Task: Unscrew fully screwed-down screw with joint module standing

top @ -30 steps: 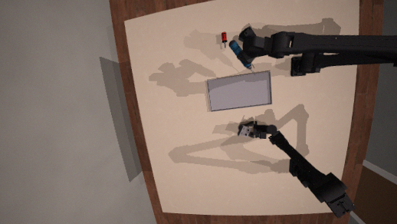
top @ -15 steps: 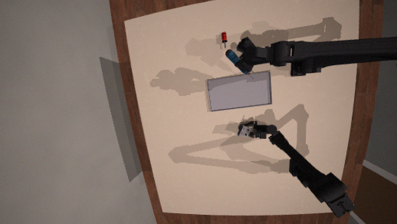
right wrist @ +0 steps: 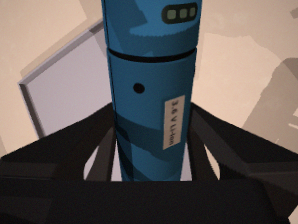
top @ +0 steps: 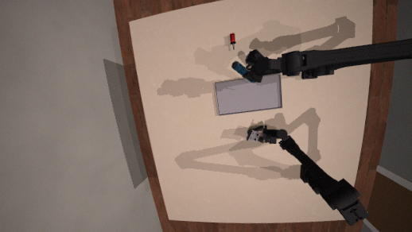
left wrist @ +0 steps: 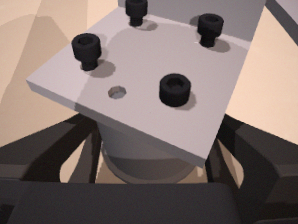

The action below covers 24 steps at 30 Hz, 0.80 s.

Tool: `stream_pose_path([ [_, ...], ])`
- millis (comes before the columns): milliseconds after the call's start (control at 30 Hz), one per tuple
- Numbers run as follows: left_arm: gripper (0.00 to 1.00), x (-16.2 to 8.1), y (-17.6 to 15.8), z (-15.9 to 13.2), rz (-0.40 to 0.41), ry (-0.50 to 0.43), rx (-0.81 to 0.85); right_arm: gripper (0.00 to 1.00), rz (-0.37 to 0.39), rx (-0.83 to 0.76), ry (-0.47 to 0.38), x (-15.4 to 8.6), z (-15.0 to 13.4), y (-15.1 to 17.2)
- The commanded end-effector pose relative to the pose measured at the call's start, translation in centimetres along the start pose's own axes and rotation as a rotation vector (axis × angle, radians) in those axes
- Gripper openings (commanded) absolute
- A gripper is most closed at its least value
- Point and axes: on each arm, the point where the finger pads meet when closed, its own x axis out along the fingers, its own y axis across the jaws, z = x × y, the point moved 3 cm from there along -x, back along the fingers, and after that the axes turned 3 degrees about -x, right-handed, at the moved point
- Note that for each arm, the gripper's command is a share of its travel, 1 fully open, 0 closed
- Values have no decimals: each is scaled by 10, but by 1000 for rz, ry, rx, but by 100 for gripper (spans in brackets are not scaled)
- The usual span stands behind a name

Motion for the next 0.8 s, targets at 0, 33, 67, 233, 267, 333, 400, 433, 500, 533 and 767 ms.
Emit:
stream_pose_path([
  [0,59,-4,-2,-11,-10,2,12,42,80,-78,-90,-14,14,30],
  [33,59,-4,-2,-11,-10,2,12,42,95,-92,-105,-16,17,37],
  [67,59,-4,-2,-11,-10,2,12,42,102,-106,-104,-15,12,39],
  [233,59,-4,-2,-11,-10,2,12,42,123,-123,-141,-20,23,48],
  [267,59,-4,-2,-11,-10,2,12,42,123,-123,-141,-20,23,48],
  [333,59,-4,-2,-11,-10,2,12,42,132,-148,-118,-14,5,50],
  [400,59,-4,-2,-11,-10,2,12,42,154,-175,-133,-16,2,59],
  [433,59,-4,-2,-11,-10,2,12,42,165,-188,-141,-17,0,63],
  [500,59,-4,-2,-11,-10,2,12,42,187,-214,-156,-19,-3,71],
  [533,59,-4,-2,-11,-10,2,12,42,199,-227,-163,-20,-5,75],
  [767,59,-4,-2,-11,-10,2,12,42,268,-291,-224,-32,0,104],
])
